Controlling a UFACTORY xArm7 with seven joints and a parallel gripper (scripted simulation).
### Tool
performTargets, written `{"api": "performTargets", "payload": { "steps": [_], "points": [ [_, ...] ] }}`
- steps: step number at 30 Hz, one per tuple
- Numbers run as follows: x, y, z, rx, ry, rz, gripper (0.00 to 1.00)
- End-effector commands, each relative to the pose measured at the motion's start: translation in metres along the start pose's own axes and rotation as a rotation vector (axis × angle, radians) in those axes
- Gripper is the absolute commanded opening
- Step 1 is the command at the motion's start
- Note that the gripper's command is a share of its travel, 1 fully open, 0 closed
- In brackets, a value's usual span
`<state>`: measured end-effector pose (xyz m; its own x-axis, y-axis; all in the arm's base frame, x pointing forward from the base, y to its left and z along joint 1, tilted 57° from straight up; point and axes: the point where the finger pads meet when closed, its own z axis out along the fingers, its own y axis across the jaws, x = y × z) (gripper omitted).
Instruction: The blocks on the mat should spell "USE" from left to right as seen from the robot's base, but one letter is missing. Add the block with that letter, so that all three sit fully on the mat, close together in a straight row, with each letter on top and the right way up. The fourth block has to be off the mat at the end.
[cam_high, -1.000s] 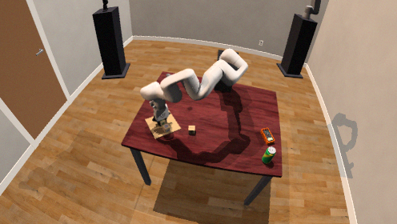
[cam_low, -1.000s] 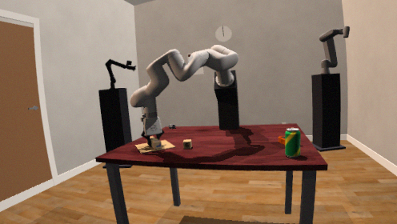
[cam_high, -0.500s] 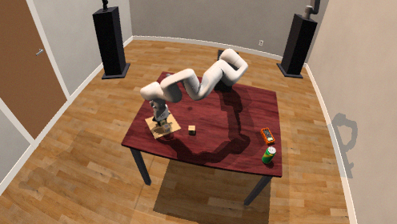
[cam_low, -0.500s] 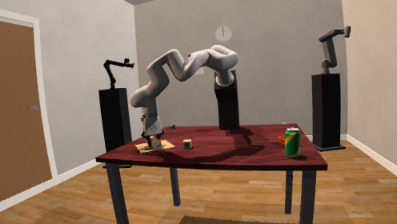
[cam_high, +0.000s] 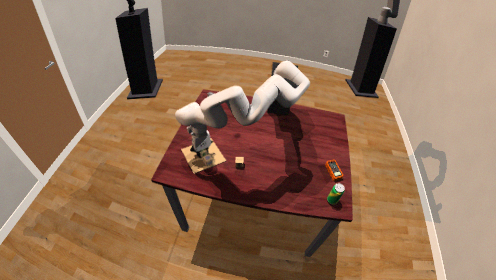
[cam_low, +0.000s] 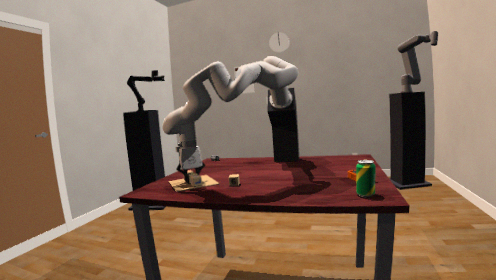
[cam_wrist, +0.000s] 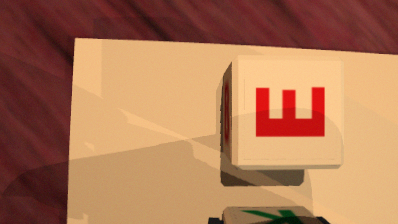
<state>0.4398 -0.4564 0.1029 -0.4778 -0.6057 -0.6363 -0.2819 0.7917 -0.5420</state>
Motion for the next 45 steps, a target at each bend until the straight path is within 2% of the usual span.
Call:
{"api": "performTargets", "payload": {
  "steps": [1, 8, 9, 14, 15, 19, 20, 22, 23, 37, 45],
  "points": [
    [0.001, -0.001, -0.002, 0.003, 0.002, 0.000, 0.41],
    [0.001, -0.001, -0.002, 0.003, 0.002, 0.000, 0.41],
    [0.001, -0.001, -0.002, 0.003, 0.002, 0.000, 0.46],
    [0.001, -0.001, -0.002, 0.003, 0.002, 0.000, 0.50],
    [0.001, -0.001, -0.002, 0.003, 0.002, 0.000, 0.54],
    [0.001, -0.001, -0.002, 0.003, 0.002, 0.000, 0.54],
    [0.001, -0.001, -0.002, 0.003, 0.002, 0.000, 0.58],
    [0.001, -0.001, -0.002, 0.003, 0.002, 0.000, 0.58],
    [0.001, -0.001, -0.002, 0.003, 0.002, 0.000, 0.62],
    [0.001, -0.001, -0.003, 0.003, 0.002, 0.000, 0.62],
    [0.001, -0.001, -0.028, 0.003, 0.002, 0.000, 0.62]
  ]
}}
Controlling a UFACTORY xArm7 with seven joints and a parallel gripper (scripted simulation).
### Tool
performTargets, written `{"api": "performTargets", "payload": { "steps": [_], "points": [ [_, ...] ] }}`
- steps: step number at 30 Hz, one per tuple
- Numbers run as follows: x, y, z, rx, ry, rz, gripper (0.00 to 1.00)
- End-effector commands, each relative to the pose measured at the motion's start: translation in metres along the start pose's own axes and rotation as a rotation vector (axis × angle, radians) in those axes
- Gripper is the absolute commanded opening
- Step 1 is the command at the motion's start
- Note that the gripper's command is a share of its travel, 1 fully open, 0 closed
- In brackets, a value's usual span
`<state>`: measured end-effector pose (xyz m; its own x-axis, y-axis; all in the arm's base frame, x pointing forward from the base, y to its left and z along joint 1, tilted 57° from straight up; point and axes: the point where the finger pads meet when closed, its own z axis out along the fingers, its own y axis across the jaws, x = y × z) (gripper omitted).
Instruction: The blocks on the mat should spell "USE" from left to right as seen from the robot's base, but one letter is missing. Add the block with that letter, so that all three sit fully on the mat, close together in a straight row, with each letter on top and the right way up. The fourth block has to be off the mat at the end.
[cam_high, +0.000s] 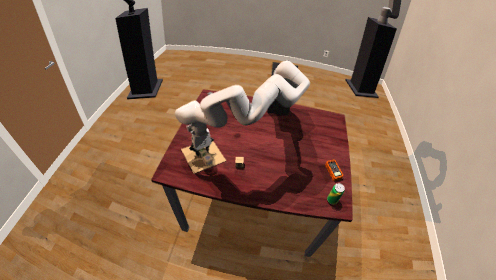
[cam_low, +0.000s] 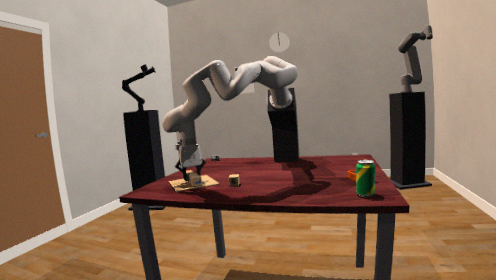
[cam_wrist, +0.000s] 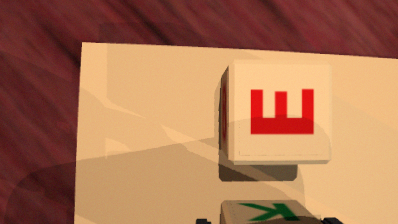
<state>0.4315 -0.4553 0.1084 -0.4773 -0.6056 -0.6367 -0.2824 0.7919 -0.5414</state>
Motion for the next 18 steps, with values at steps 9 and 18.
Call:
{"api": "performTargets", "payload": {
  "steps": [9, 18],
  "points": [
    [0.001, -0.001, -0.056, 0.004, 0.003, 0.000, 0.62],
    [0.001, -0.001, -0.081, 0.004, 0.003, 0.000, 0.62]
  ]
}}
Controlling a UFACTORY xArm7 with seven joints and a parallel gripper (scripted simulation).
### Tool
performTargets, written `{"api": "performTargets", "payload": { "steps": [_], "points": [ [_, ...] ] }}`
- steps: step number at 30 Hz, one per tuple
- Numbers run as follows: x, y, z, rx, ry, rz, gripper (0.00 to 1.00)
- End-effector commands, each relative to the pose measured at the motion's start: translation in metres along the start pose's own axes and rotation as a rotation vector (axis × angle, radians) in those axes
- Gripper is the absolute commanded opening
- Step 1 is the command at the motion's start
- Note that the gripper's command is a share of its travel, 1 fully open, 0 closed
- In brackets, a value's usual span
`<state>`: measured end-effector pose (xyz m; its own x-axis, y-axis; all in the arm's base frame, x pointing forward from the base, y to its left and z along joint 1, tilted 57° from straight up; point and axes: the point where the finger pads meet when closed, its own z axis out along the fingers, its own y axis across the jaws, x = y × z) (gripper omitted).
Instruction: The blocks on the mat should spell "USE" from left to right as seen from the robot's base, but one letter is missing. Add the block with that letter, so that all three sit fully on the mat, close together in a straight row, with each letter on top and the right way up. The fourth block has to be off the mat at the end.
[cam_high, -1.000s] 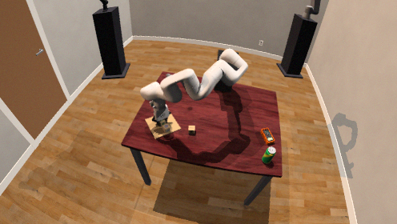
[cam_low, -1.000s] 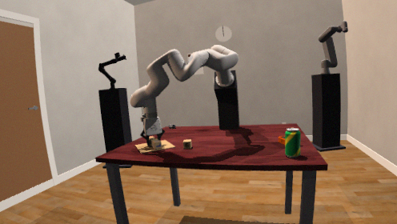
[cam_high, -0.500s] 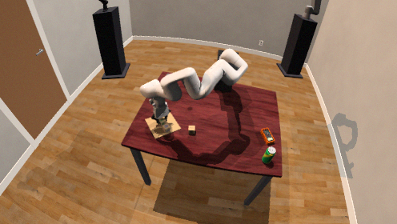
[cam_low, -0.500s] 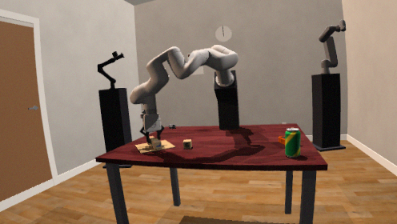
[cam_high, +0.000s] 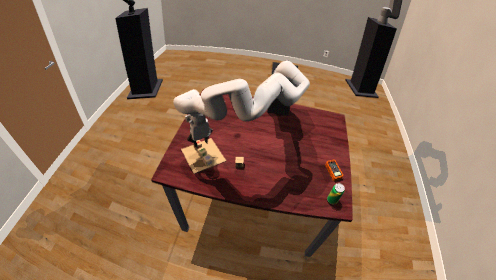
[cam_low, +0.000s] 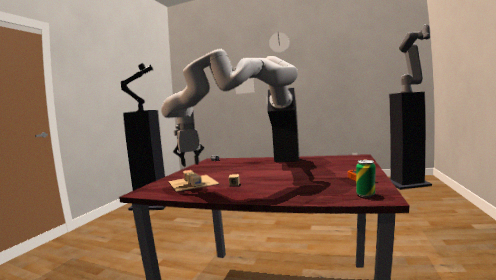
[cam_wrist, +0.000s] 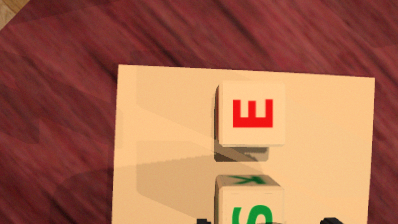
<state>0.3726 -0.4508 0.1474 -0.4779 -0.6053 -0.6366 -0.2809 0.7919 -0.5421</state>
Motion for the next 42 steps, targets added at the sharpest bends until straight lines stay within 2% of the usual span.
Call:
{"api": "performTargets", "payload": {
  "steps": [1, 2, 3, 28, 32, 37, 39, 42],
  "points": [
    [0.000, 0.000, -0.011, 0.002, 0.002, -0.001, 0.62],
    [0.000, 0.000, -0.011, 0.002, 0.002, -0.001, 0.62],
    [0.000, 0.000, -0.011, 0.002, 0.002, -0.001, 1.00],
    [0.000, 0.000, -0.012, 0.002, 0.002, -0.001, 1.00],
    [0.000, 0.000, -0.020, 0.002, 0.002, -0.001, 1.00],
    [0.000, 0.000, -0.041, 0.002, 0.002, -0.001, 1.00],
    [0.000, 0.000, -0.041, 0.002, 0.002, -0.001, 1.00],
    [0.000, 0.000, -0.056, 0.002, 0.002, -0.001, 1.00]
  ]
}}
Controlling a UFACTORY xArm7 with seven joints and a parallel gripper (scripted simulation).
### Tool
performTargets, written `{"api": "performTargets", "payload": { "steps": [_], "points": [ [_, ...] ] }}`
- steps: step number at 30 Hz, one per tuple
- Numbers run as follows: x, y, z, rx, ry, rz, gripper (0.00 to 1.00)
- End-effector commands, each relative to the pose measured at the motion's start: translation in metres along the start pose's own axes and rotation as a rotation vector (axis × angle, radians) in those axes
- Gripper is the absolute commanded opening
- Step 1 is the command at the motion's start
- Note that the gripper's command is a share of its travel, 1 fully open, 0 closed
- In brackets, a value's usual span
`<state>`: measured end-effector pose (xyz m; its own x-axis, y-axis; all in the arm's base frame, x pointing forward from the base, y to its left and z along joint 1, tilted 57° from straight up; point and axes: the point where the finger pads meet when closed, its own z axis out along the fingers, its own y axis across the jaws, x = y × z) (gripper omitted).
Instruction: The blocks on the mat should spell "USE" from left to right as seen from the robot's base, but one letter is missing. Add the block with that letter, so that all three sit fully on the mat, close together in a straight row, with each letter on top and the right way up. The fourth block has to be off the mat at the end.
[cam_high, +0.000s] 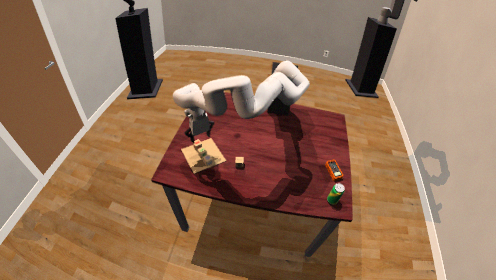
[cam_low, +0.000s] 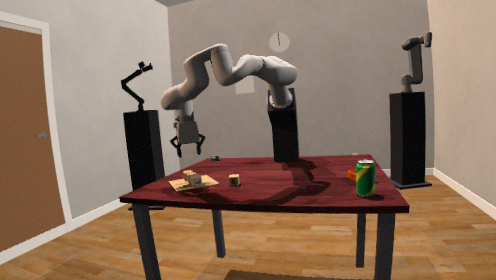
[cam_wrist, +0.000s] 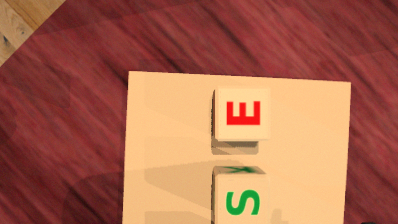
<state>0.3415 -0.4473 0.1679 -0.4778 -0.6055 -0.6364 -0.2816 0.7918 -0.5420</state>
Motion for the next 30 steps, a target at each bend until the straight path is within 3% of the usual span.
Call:
{"api": "performTargets", "payload": {
  "steps": [1, 10, 30],
  "points": [
    [0.001, -0.001, -0.024, 0.003, 0.002, 0.000, 1.00],
    [0.000, -0.001, -0.056, 0.003, 0.002, 0.000, 1.00],
    [0.000, -0.001, -0.058, 0.003, 0.002, 0.000, 1.00]
  ]
}}
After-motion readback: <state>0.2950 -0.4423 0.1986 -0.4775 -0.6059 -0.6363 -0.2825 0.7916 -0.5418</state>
